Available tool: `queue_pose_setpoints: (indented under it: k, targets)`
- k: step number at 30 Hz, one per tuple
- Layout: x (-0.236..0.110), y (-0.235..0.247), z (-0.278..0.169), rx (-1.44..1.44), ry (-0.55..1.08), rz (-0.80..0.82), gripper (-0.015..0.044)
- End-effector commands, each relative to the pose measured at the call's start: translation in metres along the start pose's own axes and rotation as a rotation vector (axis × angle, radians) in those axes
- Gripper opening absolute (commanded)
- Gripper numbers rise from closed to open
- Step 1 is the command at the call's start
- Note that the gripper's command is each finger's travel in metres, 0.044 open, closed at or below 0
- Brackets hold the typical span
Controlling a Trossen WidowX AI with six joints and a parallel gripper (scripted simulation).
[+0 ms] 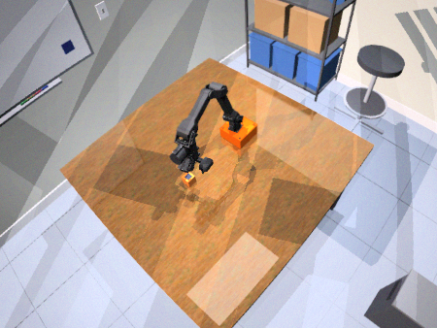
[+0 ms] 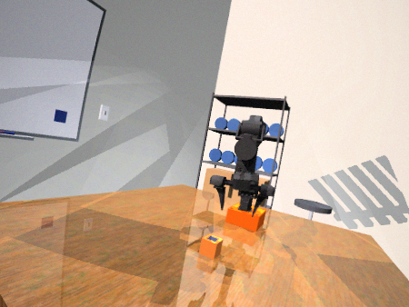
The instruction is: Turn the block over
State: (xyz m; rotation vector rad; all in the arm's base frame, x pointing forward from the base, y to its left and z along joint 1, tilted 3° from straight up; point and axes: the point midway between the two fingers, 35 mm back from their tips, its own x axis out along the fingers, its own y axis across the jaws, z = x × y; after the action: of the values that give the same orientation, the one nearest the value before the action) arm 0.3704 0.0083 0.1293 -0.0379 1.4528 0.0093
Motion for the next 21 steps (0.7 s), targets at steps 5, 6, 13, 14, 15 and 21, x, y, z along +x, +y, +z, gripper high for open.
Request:
queue_pose_setpoints:
  k: [5, 6, 13, 14, 15, 21]
  targets:
    - [0.027, -0.051, 0.005, 0.216, 0.056, -0.029, 0.044]
    - [0.027, -0.053, 0.006, 0.216, 0.056, -0.029, 0.044]
    - [0.062, -0.054, 0.004, 0.216, 0.056, -0.029, 0.044]
    - [0.062, -0.054, 0.004, 0.216, 0.056, -0.029, 0.044]
    - [0.062, -0.054, 0.004, 0.216, 0.056, -0.029, 0.044]
    - [0.077, -0.056, 0.003, 0.216, 0.056, -0.029, 0.044]
